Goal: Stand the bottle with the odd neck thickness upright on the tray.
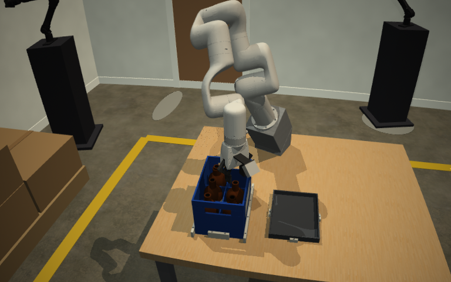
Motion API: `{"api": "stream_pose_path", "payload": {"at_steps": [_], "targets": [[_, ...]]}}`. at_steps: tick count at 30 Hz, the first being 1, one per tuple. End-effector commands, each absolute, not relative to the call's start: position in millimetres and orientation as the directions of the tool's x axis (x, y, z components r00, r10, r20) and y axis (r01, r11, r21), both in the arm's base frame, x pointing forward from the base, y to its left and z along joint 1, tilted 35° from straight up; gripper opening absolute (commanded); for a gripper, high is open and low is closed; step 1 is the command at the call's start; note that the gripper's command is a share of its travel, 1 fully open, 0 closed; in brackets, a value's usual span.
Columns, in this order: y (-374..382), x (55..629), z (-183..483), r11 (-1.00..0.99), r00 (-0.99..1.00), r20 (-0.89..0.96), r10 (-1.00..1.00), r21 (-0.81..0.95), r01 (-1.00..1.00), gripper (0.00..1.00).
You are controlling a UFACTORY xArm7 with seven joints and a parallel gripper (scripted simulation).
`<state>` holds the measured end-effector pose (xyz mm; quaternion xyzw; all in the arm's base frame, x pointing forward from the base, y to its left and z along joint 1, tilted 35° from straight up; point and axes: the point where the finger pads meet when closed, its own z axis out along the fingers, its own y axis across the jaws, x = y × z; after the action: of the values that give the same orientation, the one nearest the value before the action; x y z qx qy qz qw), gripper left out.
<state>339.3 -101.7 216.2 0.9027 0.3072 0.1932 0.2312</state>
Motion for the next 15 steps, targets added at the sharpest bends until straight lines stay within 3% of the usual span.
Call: {"api": "stream_pose_path", "payload": {"at_steps": [1, 15], "targets": [[-101.7, 340.0, 217.4, -0.704, 0.736, 0.208, 0.644, 0.538, 0.464, 0.65], [-102.0, 340.9, 218.1, -0.704, 0.736, 0.208, 0.644, 0.538, 0.464, 0.65]]}}
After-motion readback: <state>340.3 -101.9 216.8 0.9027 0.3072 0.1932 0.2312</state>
